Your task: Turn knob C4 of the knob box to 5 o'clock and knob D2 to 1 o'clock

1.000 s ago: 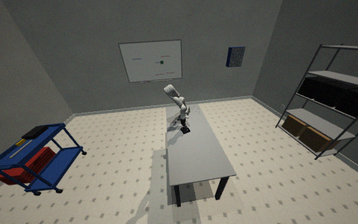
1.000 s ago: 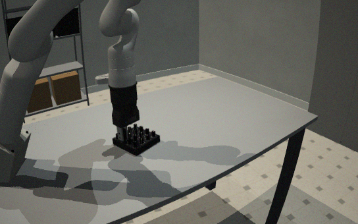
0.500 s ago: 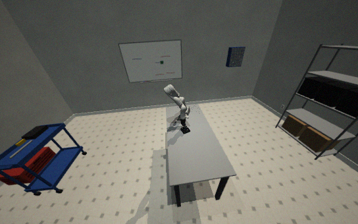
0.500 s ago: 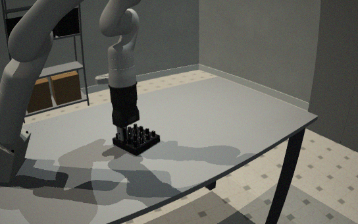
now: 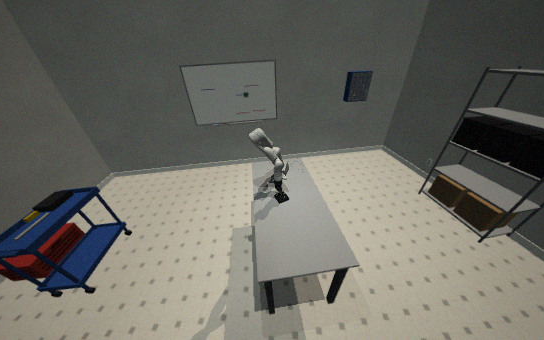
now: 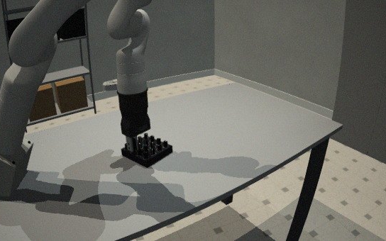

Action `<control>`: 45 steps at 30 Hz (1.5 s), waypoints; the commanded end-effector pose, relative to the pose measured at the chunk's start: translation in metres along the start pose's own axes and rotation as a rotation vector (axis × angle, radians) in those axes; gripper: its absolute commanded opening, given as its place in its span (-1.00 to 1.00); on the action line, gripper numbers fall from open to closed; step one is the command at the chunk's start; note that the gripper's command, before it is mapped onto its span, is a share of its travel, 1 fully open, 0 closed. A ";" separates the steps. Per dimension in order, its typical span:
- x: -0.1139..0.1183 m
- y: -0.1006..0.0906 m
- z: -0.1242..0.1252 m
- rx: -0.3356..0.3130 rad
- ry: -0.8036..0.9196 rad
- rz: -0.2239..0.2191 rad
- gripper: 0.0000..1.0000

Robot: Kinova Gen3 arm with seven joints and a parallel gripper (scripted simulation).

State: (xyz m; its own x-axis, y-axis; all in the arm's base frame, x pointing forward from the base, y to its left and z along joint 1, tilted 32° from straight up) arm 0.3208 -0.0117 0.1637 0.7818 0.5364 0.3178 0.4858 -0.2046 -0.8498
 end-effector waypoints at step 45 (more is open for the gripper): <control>0.000 0.000 0.000 -0.001 -0.261 -0.001 -0.40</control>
State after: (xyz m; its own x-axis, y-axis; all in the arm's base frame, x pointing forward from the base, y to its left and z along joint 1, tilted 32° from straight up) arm 0.3207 -0.0118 0.1637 0.6616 0.7210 0.2059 0.4868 -0.2042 -0.8493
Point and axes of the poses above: the point where the finger pads meet when closed, its own y axis out along the fingers, its own x axis across the jaws, z = x × y, the point moved 6 cm from there along -y, back along the fingers, and after that the axes turned 9 degrees about -y, right-handed, at the moved point
